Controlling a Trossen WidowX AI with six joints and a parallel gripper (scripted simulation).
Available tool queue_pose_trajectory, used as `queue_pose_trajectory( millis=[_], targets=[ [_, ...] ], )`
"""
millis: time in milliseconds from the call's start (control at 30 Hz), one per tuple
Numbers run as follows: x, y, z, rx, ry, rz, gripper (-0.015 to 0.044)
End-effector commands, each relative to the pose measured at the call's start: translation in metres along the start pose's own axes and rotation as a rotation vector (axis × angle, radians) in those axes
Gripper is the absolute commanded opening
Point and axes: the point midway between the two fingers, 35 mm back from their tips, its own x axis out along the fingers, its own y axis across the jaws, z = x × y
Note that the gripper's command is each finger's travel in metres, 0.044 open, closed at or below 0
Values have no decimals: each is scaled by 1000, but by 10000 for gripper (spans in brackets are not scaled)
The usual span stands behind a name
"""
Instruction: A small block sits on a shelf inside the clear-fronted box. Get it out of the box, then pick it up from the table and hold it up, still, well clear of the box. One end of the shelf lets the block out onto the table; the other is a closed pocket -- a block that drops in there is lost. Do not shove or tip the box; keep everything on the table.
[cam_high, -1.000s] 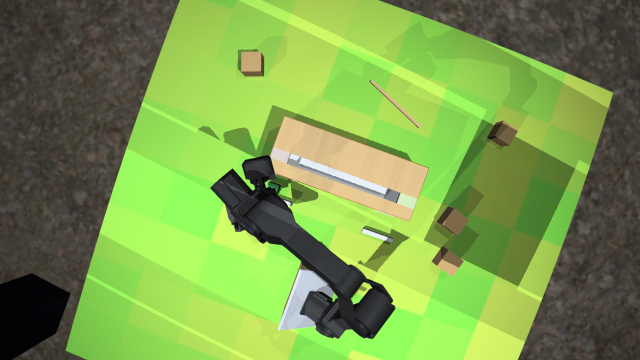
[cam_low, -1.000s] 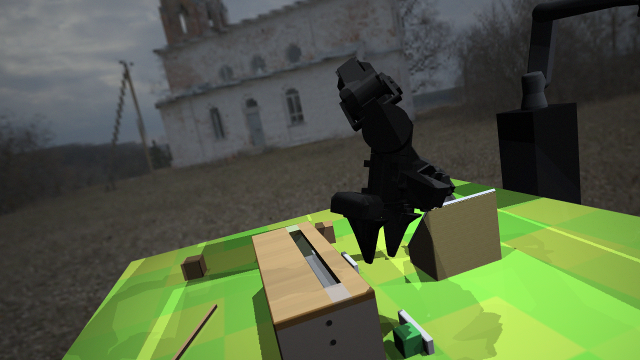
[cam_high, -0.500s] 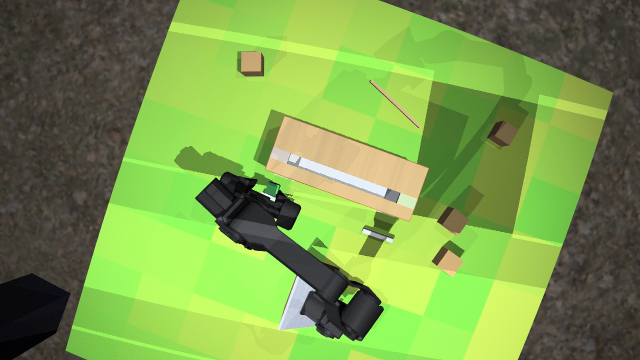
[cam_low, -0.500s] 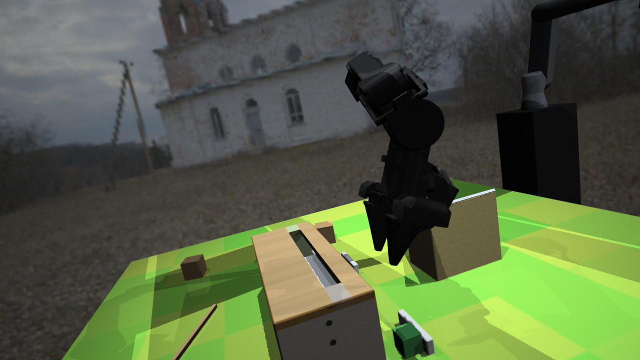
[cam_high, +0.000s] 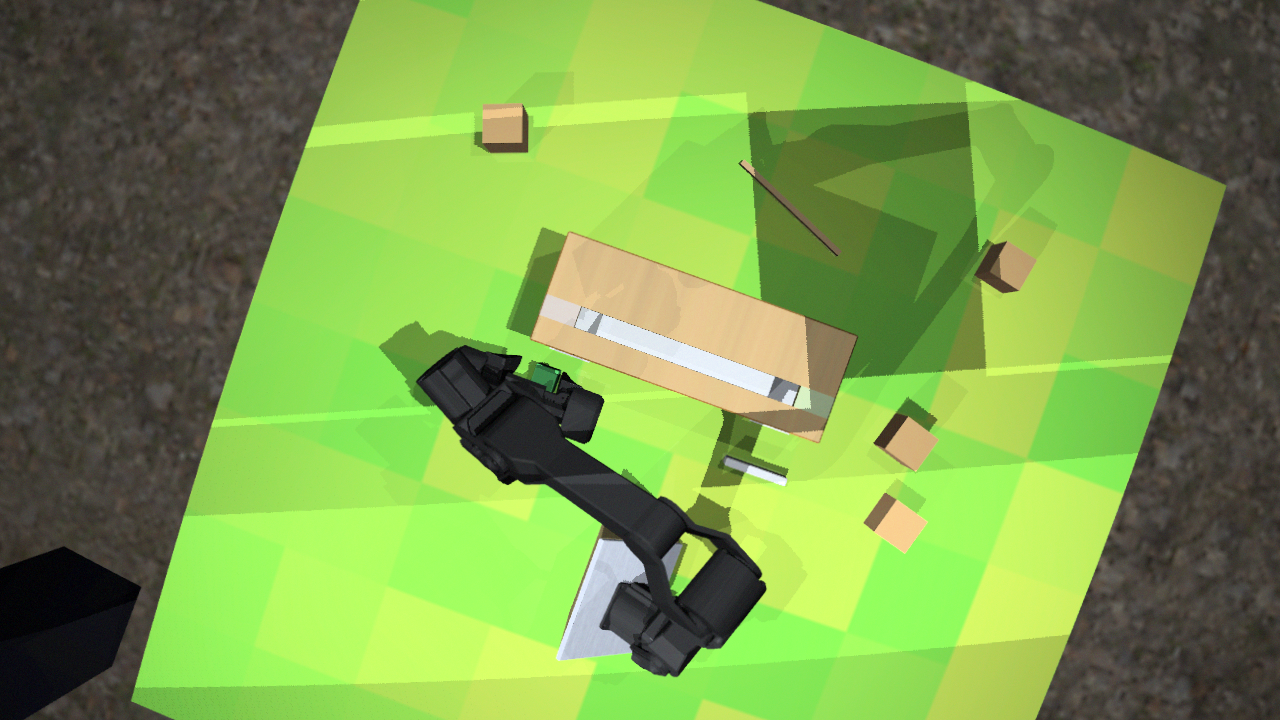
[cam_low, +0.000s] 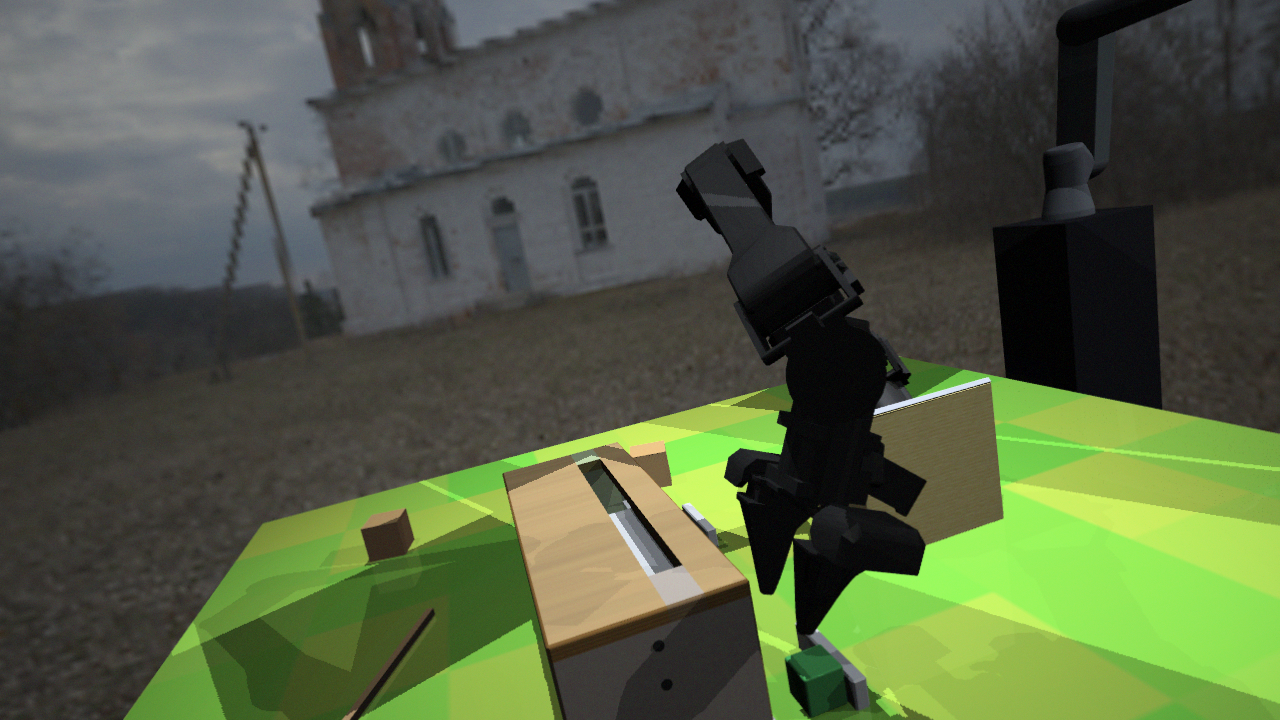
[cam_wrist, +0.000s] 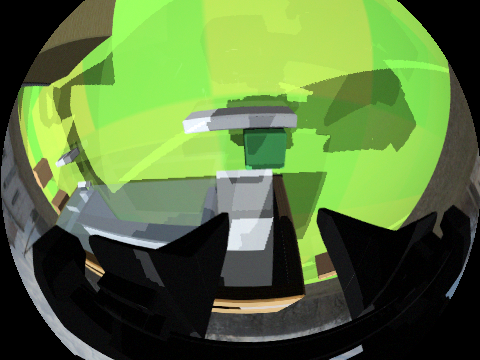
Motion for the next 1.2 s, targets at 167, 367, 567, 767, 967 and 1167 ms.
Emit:
queue_pose_trajectory(
  millis=[167, 367, 567, 767, 967, 1167],
  targets=[
    [17, 3, 10, -11, 5, 5, 285],
    [26, 2, 13, -12, 5, 4, 285],
    [36, 2, 17, -12, 5, 4, 285],
    [44, 2, 21, -12, 5, 5, 285],
    [53, 3, 25, -12, 6, 5, 285],
    [61, 4, 29, -12, 6, 6, 285]
  ],
)
